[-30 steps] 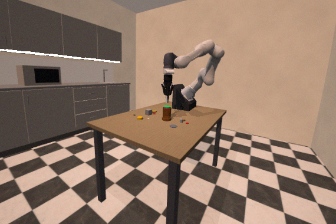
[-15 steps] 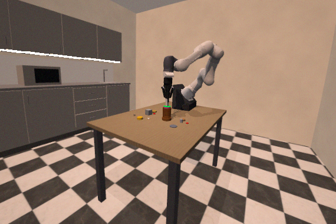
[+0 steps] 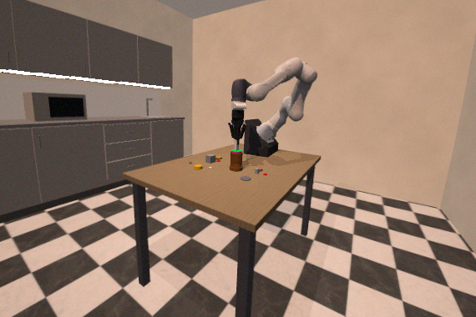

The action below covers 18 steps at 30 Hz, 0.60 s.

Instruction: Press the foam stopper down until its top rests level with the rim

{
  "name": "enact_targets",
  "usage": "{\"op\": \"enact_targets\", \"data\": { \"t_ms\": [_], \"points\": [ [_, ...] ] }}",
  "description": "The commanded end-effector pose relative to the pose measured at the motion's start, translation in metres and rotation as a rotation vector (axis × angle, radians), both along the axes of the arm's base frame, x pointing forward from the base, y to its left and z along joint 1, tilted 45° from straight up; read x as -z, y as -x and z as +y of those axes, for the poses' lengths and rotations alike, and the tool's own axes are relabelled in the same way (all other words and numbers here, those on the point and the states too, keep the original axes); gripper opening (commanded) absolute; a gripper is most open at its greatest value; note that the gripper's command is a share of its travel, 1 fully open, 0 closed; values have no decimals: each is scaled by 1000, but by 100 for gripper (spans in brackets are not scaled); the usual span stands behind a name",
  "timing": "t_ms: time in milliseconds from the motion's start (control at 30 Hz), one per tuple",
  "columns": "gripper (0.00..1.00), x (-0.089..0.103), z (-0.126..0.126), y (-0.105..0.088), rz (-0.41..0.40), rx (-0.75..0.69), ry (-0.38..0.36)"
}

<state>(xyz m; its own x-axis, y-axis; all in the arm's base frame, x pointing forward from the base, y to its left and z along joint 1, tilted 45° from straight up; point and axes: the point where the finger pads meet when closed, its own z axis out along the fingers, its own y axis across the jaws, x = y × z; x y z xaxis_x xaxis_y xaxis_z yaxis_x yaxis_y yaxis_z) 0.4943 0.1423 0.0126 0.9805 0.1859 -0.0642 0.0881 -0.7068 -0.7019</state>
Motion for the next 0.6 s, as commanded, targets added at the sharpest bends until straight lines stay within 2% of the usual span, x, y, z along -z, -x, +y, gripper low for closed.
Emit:
{"op": "enact_targets", "data": {
  "t_ms": [0,567],
  "points": [
    [0,1,2,0,-2,-1,-2],
    [0,2,4,2,-2,-1,-2]
  ]
}}
